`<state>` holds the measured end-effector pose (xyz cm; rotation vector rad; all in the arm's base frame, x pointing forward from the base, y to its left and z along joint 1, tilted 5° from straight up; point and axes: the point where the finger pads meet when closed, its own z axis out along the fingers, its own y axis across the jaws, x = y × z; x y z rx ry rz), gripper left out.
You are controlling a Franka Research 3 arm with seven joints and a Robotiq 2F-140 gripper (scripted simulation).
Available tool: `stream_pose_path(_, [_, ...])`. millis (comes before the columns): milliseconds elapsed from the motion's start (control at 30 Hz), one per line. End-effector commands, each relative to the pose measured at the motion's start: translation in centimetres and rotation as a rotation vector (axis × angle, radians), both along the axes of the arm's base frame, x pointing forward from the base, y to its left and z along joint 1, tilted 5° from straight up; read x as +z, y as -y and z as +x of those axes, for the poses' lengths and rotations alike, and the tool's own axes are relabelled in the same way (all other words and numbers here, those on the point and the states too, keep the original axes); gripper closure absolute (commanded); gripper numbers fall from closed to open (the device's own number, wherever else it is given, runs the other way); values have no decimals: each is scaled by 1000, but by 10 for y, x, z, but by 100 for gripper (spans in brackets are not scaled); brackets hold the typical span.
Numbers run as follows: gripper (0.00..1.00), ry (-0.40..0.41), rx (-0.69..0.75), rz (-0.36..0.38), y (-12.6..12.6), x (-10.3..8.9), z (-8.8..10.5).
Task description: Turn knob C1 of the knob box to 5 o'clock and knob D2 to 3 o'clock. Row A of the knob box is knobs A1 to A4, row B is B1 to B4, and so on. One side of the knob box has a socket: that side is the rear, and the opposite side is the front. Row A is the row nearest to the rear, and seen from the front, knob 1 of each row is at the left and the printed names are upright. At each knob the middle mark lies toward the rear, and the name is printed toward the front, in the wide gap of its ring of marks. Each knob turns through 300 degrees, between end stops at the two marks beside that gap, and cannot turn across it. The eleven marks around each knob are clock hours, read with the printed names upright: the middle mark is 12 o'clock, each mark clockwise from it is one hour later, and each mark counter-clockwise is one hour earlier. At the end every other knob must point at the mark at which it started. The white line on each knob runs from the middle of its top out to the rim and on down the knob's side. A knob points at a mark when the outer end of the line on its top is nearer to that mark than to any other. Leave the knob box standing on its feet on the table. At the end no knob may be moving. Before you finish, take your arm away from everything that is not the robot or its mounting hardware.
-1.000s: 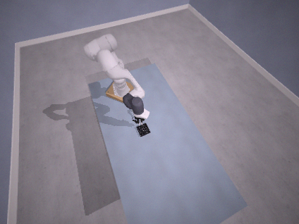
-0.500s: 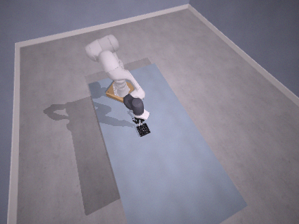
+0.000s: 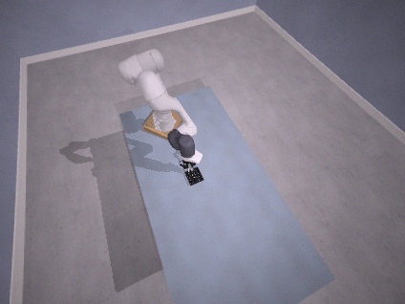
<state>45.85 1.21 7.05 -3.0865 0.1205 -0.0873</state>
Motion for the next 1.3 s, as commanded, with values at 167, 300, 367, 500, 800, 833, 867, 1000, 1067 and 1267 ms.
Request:
stream_pose_path(167, [88, 8, 9, 4, -1, -9, 4])
stream_pose_path(300, [88, 8, 9, 4, -1, -11, 4])
stream_pose_path(367, [88, 8, 9, 4, -1, -12, 4])
stream_pose_path(500, [88, 8, 9, 4, -1, -13, 4])
stream_pose_path(800, [88, 8, 9, 4, -1, -14, 4])
stream_pose_path(833, [88, 8, 9, 4, -1, -14, 4])
stream_pose_path(867, [88, 8, 9, 4, -1, -14, 4])
stream_pose_path(1000, [88, 8, 9, 4, -1, -14, 4])
stream_pose_path(1067, [88, 8, 9, 4, -1, -14, 4])
stream_pose_path(1267, [88, 8, 9, 4, -1, -14, 4])
